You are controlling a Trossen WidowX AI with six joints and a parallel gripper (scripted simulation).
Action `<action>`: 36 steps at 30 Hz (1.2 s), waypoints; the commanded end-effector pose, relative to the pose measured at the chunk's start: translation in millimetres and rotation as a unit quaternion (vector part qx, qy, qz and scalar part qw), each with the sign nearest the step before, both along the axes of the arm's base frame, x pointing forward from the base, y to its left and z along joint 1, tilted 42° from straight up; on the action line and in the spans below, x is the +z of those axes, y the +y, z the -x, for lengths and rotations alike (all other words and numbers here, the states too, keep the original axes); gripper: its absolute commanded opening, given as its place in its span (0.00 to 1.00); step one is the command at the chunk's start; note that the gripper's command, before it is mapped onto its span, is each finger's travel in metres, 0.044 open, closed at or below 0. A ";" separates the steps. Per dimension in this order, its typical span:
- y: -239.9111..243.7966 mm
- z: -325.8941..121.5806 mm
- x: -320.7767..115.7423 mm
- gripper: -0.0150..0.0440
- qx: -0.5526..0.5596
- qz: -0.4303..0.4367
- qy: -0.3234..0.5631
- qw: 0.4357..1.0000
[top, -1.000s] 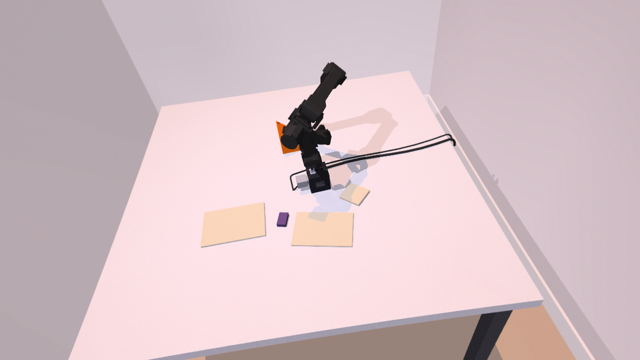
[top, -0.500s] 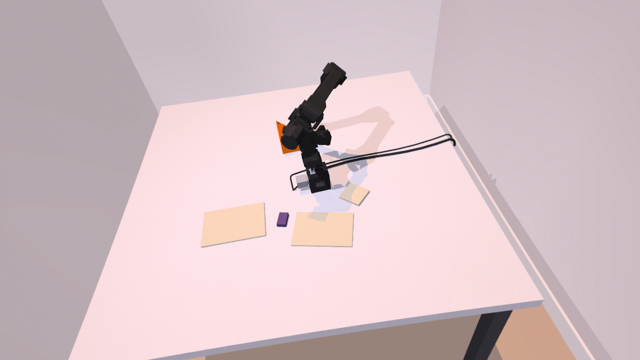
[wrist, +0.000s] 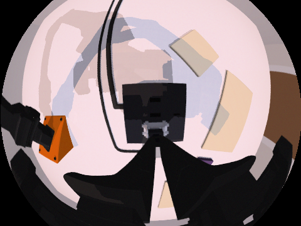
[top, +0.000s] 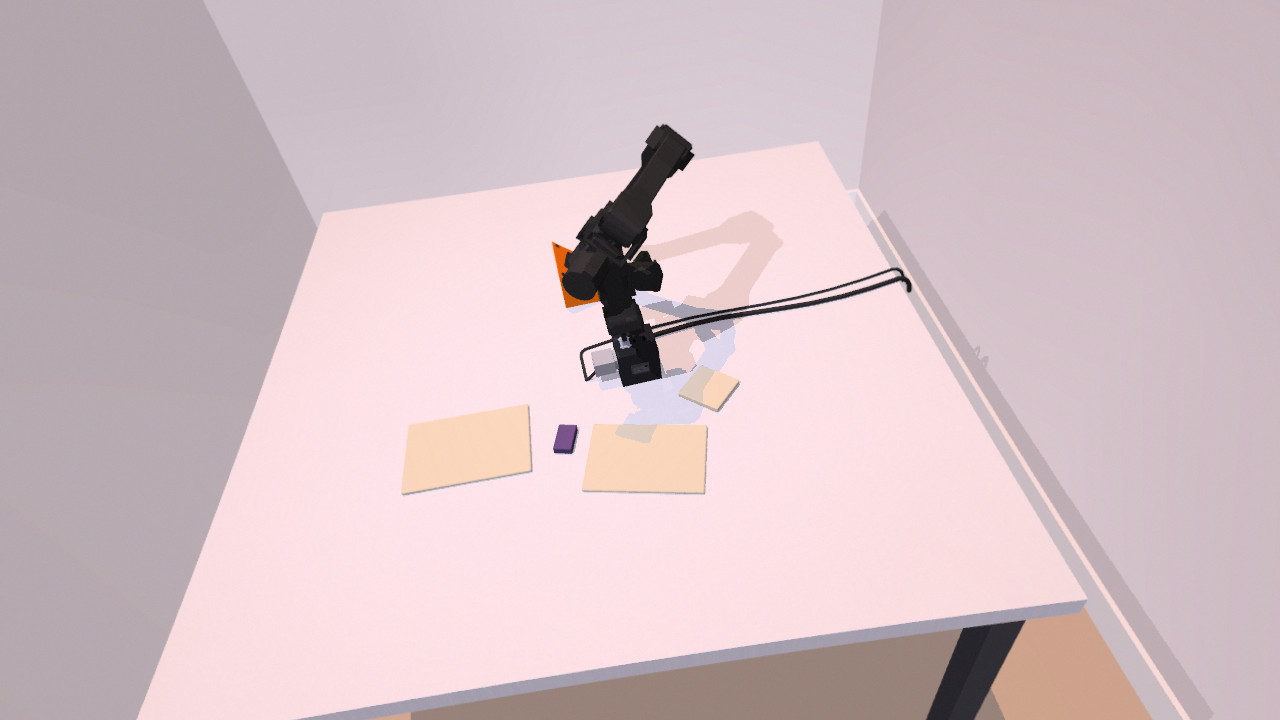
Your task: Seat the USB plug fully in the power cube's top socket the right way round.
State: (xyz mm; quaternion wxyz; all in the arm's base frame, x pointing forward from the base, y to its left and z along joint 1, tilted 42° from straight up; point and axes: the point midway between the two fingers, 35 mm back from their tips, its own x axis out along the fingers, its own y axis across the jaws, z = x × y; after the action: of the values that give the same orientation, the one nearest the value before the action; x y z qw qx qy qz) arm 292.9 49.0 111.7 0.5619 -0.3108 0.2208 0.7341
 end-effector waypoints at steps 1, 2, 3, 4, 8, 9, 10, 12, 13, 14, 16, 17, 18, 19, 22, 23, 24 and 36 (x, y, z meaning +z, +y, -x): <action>0.9 -0.6 0.0 0.25 -0.002 -0.002 -0.001 1.000; 1.0 -0.6 -0.1 0.25 -0.002 -0.002 -0.001 1.000; 1.1 -0.5 -0.2 0.25 -0.002 -0.002 -0.001 1.000; 1.1 -0.5 -0.3 0.25 -0.002 -0.002 -0.001 1.000; 1.5 -0.4 -0.6 0.25 -0.002 -0.002 -0.001 1.000; 1.5 -0.4 -0.7 0.25 -0.002 -0.002 -0.001 1.000; 1.6 -0.4 -0.8 0.25 -0.002 -0.002 -0.001 1.000; 1.8 -0.4 -1.0 0.25 -0.002 -0.002 -0.001 1.000; 1.8 -0.4 -1.1 0.25 -0.002 -0.002 -0.001 1.000; 1.9 -0.3 -1.1 0.25 -0.002 -0.002 -0.001 1.000; 2.1 -0.3 -1.3 0.25 -0.002 -0.002 -0.001 1.000; 2.2 -0.3 -1.4 0.25 -0.002 -0.002 -0.001 1.000; 2.2 -0.3 -1.5 0.25 -0.002 -0.002 -0.001 1.000; 2.3 -0.2 -1.6 0.25 -0.002 -0.002 -0.001 1.000; 2.5 -0.2 -1.9 0.25 -0.002 -0.002 -0.001 1.000; 2.6 -0.2 -1.9 0.25 -0.002 -0.002 -0.001 1.000; 2.7 -0.1 -2.0 0.25 -0.002 -0.002 -0.001 1.000; 3.6 0.1 -3.1 0.25 -0.002 -0.003 -0.001 1.000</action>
State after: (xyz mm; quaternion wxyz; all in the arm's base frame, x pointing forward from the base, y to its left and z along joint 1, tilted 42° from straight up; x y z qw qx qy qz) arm 292.3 51.9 108.7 0.5624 -0.3106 0.2203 0.7340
